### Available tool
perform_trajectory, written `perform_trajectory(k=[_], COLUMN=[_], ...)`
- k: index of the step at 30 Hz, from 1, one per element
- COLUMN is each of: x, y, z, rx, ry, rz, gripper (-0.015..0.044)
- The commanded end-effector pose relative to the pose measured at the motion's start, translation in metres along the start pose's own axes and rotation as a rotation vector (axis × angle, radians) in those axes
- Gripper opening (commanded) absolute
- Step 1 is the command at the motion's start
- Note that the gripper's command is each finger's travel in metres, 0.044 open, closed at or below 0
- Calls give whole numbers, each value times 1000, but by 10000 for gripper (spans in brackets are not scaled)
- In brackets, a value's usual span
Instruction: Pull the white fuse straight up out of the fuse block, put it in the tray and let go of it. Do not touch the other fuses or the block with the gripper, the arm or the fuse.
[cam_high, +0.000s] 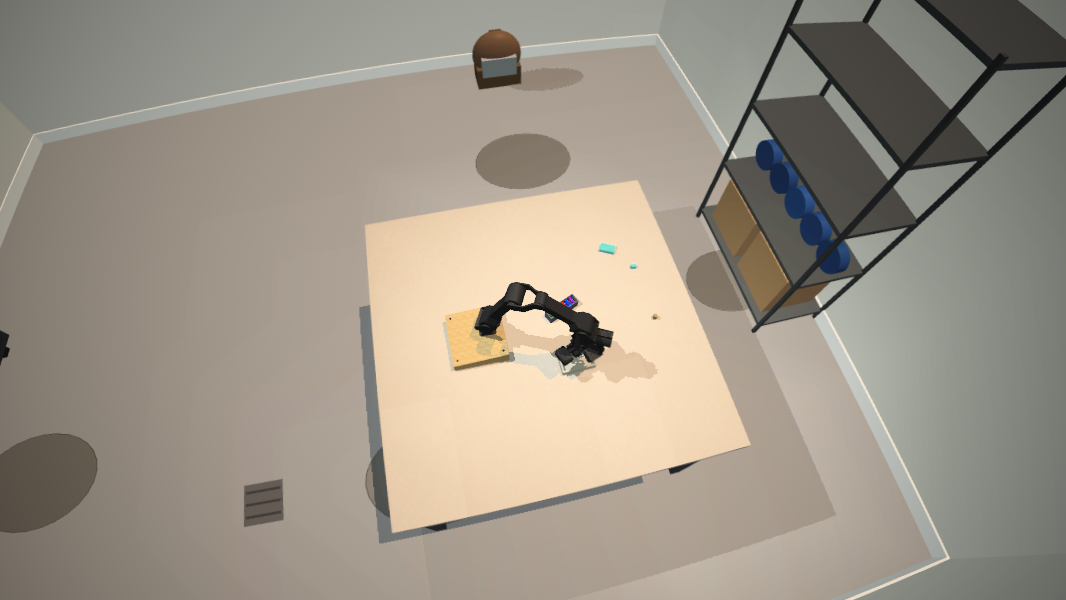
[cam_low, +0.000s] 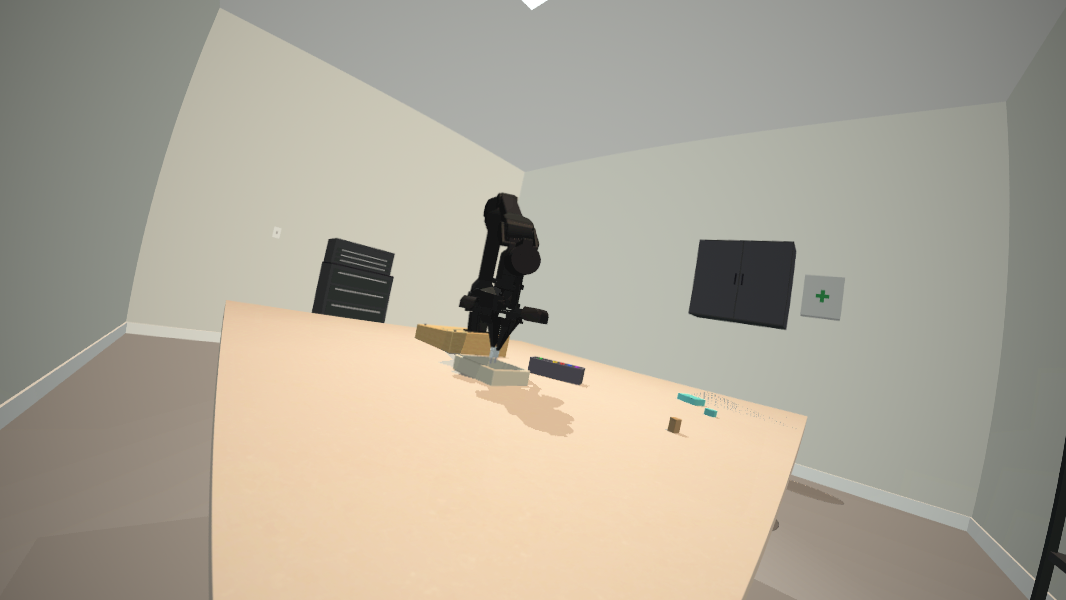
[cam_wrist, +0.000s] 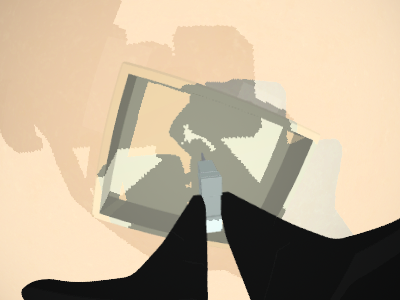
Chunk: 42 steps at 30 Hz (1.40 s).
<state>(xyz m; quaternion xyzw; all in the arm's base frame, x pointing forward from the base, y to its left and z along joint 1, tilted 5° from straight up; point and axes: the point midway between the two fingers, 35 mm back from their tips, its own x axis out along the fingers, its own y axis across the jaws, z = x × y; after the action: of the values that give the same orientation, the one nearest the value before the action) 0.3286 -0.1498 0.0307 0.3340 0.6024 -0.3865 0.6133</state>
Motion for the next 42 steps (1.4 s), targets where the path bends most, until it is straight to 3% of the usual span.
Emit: perform_trajectory(k=[1, 2, 15, 19, 42], x=[5, 5, -1, -36, -35], y=[-2, -2, 0, -1, -2], z=[-2, -2, 0, -1, -2], rx=[-4, -4, 0, -4, -7], ry=[5, 5, 2, 5, 6], rz=[-6, -6, -2, -6, -5], gripper=[0, 0, 330, 330, 330])
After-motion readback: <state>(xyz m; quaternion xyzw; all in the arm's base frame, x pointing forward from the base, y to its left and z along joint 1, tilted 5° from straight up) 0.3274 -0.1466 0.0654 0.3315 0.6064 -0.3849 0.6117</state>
